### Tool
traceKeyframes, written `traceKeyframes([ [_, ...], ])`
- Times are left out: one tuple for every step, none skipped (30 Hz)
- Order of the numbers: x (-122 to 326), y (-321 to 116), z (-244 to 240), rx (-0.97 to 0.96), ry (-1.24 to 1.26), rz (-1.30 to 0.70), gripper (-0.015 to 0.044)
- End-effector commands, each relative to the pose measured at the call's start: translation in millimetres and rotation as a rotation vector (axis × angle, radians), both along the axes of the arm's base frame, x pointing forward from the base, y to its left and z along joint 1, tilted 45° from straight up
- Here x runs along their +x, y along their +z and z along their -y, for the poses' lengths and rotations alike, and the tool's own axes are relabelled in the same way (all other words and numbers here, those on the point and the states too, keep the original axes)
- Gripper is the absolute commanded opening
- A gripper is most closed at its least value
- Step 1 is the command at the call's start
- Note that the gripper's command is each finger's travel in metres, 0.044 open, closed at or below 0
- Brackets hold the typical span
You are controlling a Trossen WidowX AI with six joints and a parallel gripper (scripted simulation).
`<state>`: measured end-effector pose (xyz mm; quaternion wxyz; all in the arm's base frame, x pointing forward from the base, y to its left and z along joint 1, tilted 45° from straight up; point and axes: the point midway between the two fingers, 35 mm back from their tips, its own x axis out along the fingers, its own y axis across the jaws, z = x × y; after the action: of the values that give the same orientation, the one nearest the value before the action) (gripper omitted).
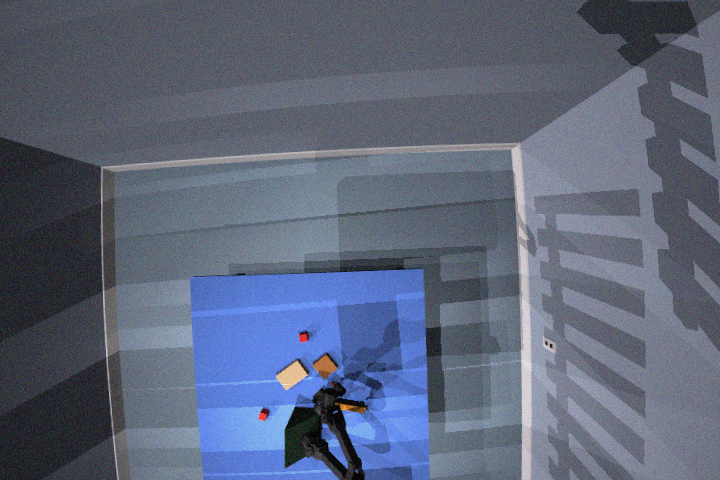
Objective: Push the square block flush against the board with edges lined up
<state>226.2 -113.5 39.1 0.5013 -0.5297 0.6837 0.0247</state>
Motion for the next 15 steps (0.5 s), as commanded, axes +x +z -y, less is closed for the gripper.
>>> traceKeyframes([
  [4.3,-3.7,-2.9,-0.005,-0.002,-0.001,0.0],
  [5.3,-4.6,-3.9,-0.005,-0.002,-0.001,0.0],
  [6.3,-5.5,-4.9,-0.006,-0.002,-0.001,0.0],
  [7.0,-6.1,-5.6,-0.006,-0.002,-0.001,0.0],
  [4.2,-2.0,-5.5,-0.001,0.0,0.0,0.0],
  [4.4,2.3,-10.4,0.0,0.0,0.0,0.0],
  [4.1,9.9,-18.5,0.0,-0.001,0.0,0.0],
  [3.0,20.0,-28.4,-0.001,-0.002,-0.001,0.0],
  [1.4,28.4,-36.0,-0.004,-0.002,-0.001,0.0],
  [0.2,33.7,-40.5,-0.006,-0.002,-0.001,0.0],
  [-0.2,35.5,-41.9,-0.007,-0.002,-0.001,0.0],
  [-0.2,35.5,-41.9,-0.007,-0.002,-0.001,0.0],
  [-0.2,35.5,-41.9,-0.007,-0.002,-0.001,0.0],
  [-0.2,35.5,-41.9,-0.007,-0.002,-0.001,0.0],
  [-0.2,35.5,-41.9,-0.007,-0.002,-0.001,0.0],
])
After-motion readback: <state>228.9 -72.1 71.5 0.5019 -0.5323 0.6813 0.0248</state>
